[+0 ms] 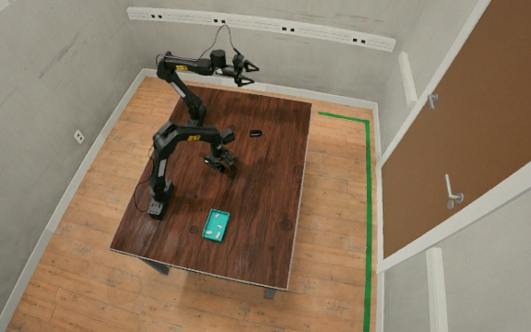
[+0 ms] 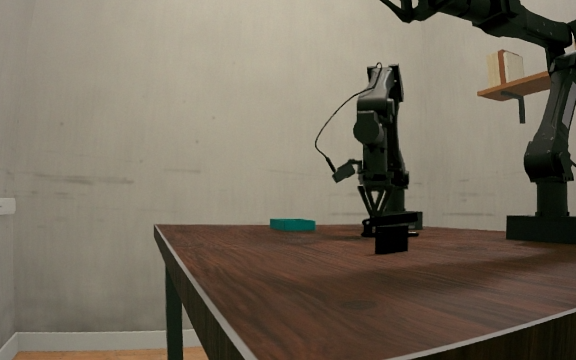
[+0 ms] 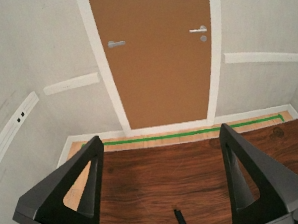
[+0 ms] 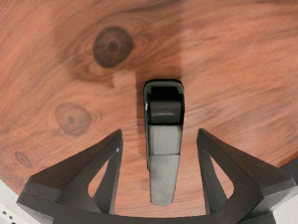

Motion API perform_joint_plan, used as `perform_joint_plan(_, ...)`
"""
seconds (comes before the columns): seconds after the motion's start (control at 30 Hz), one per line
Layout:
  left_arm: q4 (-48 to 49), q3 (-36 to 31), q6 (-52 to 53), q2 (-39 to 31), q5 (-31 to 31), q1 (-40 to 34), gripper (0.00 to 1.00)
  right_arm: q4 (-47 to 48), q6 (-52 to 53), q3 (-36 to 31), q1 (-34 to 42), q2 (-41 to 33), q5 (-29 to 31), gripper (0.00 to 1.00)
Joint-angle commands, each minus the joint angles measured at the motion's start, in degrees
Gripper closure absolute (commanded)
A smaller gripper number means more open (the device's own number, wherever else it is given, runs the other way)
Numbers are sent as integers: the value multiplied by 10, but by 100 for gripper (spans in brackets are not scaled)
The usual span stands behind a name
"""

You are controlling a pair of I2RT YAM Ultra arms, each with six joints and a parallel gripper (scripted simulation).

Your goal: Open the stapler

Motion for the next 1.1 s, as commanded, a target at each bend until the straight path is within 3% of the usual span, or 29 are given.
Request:
perform_joint_plan(0.0,-2,10,-1,-1,-6,-3,0,22,4,-13,-5,3,0,38)
perform_joint_plan(1.07,-2,10,-1,-1,-6,-3,0,101,4,-51,-5,44,0,38)
